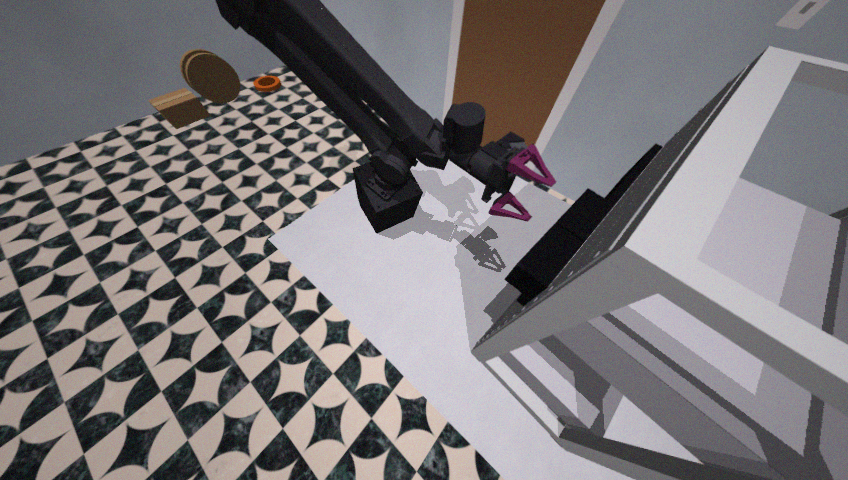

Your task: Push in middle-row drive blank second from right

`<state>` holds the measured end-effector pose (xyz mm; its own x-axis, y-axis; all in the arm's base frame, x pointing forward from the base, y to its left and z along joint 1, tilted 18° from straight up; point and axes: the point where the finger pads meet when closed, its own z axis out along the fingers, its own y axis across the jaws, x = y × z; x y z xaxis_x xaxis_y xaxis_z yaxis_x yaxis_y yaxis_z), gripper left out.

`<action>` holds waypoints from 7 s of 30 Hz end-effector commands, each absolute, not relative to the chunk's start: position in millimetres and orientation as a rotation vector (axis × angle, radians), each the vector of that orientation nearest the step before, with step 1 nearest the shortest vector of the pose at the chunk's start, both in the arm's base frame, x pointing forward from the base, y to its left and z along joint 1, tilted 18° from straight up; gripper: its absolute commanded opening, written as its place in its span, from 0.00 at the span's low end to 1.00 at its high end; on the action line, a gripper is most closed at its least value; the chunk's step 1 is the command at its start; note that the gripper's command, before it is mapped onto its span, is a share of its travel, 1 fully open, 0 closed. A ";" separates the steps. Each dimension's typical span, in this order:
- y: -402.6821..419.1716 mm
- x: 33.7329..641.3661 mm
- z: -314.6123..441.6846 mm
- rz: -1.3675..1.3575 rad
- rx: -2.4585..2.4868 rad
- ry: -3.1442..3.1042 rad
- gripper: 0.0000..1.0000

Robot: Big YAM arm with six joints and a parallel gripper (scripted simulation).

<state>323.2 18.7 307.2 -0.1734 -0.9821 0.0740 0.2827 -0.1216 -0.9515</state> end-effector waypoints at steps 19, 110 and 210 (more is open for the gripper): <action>18.0 327.3 324.5 -1.528 -0.934 1.037 1.00; -91.6 307.3 347.0 -1.561 -0.930 1.002 1.00; 11.7 302.8 292.5 -1.529 -0.969 1.034 0.00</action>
